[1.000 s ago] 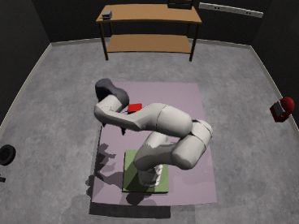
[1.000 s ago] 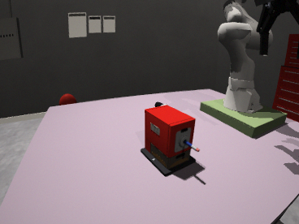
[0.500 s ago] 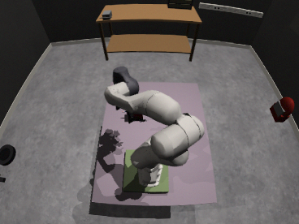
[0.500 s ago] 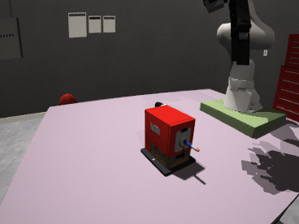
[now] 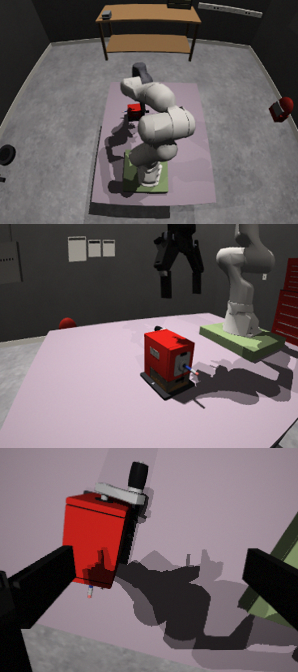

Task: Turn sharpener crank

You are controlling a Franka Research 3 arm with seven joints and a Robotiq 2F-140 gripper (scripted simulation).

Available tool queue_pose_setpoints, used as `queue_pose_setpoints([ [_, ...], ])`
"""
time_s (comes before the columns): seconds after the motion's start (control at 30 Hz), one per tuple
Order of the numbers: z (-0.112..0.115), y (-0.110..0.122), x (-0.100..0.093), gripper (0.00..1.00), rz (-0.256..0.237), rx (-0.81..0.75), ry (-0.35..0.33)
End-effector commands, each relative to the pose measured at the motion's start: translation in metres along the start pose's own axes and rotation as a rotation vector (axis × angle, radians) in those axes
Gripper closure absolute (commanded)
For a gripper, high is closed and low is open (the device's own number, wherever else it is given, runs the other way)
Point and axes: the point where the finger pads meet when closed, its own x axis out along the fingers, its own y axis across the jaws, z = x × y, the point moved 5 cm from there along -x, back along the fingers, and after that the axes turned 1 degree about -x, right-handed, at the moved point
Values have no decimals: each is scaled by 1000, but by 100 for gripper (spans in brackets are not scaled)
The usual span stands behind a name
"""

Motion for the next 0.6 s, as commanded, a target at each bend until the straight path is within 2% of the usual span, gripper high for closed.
queue_pose_setpoints([
  [0.0,-37,-14,7,0,-30,124,25],
  [0.07,-58,-15,11,0,-32,174,36],
  [0.13,-58,-15,11,0,-32,174,36],
  [0.2,-80,-14,16,0,-33,224,47],
  [0.57,-82,-14,16,0,-33,228,48],
])
